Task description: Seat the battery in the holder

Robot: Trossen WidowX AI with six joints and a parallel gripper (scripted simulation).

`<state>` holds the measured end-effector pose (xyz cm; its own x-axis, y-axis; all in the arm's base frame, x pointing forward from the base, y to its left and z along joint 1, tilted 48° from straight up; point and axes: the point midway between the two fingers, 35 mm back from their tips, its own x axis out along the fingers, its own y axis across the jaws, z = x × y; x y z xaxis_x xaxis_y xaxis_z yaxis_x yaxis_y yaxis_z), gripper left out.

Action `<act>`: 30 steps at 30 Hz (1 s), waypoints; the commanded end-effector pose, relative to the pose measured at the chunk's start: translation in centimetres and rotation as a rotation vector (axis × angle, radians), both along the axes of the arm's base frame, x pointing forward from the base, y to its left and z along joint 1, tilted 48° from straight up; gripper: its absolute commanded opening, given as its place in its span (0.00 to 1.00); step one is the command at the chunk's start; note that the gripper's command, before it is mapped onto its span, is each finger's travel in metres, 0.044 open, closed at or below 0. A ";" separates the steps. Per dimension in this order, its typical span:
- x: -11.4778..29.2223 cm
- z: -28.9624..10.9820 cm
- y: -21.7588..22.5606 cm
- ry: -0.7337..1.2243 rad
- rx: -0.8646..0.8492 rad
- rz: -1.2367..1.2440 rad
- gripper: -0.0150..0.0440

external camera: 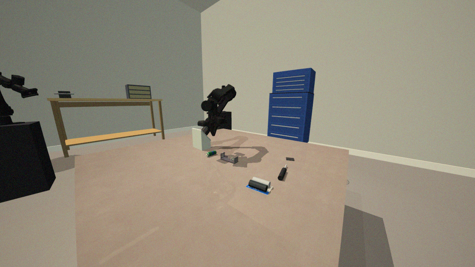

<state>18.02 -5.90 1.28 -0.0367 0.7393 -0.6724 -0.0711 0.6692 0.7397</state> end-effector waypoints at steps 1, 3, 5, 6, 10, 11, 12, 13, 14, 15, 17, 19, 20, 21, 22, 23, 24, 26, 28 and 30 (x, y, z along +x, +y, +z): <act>0.0 -0.6 0.3 0.096 -0.003 -0.086 0.39; 0.1 -1.4 0.7 0.234 -0.009 -0.211 0.48; 0.1 -2.2 1.1 0.373 -0.015 -0.335 0.57; 0.1 -2.6 1.4 0.442 -0.018 -0.398 0.61; 0.1 -4.1 2.2 0.718 -0.033 -0.647 0.68; 0.0 -4.5 2.4 0.786 -0.037 -0.710 0.68; 0.0 -4.8 2.6 0.854 -0.041 -0.772 0.68; 0.0 -5.2 2.8 0.922 -0.045 -0.835 0.68; 0.0 -5.5 3.0 0.990 -0.049 -0.898 0.68; -0.1 -5.9 3.2 1.058 -0.053 -0.960 0.68; -0.1 -6.3 3.5 1.148 -0.058 -1.043 0.68; -0.2 -6.4 3.5 1.159 -0.059 -1.054 0.68; -0.2 -6.4 3.5 1.159 -0.059 -1.054 0.68; -0.2 -6.4 3.5 1.159 -0.059 -1.054 0.68; -0.2 -6.4 3.5 1.159 -0.059 -1.054 0.68; -0.2 -6.4 3.5 1.159 -0.059 -1.054 0.68; -0.2 -6.4 3.5 1.159 -0.059 -1.054 0.68; -0.2 -6.4 3.5 1.159 -0.059 -1.054 0.68; -0.2 -6.4 3.5 1.159 -0.059 -1.054 0.68; -0.2 -6.4 3.5 1.159 -0.059 -1.054 0.68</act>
